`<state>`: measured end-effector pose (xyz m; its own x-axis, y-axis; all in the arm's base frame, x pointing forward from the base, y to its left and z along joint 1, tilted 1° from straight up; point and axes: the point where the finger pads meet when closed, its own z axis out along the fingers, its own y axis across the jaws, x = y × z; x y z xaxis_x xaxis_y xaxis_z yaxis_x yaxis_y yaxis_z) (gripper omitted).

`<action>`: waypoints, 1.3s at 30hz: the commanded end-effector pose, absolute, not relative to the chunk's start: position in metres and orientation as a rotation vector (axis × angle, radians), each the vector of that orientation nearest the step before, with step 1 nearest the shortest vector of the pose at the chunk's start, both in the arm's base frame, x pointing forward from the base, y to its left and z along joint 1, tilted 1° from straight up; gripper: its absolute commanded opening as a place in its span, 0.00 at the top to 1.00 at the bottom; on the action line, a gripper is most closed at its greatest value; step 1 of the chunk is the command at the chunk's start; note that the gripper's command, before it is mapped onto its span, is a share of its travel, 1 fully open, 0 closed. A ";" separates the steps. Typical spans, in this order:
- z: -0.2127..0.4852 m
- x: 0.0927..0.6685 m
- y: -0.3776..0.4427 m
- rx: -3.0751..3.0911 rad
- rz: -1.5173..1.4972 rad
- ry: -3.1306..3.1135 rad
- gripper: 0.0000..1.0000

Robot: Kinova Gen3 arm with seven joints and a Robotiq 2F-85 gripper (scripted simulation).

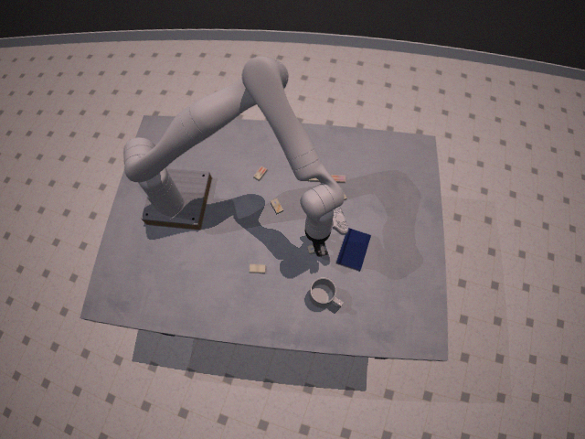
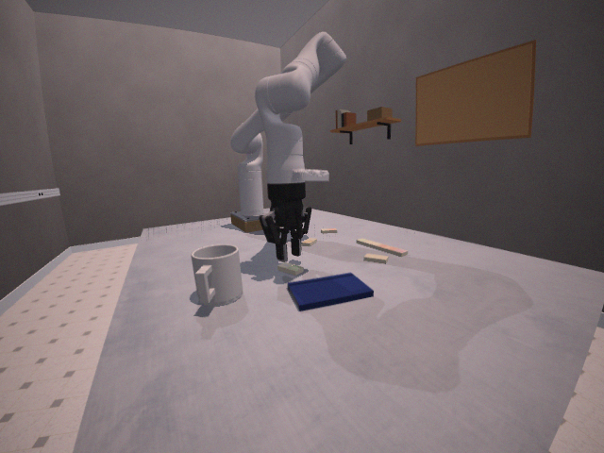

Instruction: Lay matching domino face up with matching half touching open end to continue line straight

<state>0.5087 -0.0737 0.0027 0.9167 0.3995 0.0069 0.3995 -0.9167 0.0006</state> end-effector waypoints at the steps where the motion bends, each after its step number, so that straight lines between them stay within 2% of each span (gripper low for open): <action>1: -0.001 0.510 -0.074 -3.075 -0.014 -0.641 0.53; 39: -0.006 0.510 -0.074 -3.075 -0.014 -0.641 0.53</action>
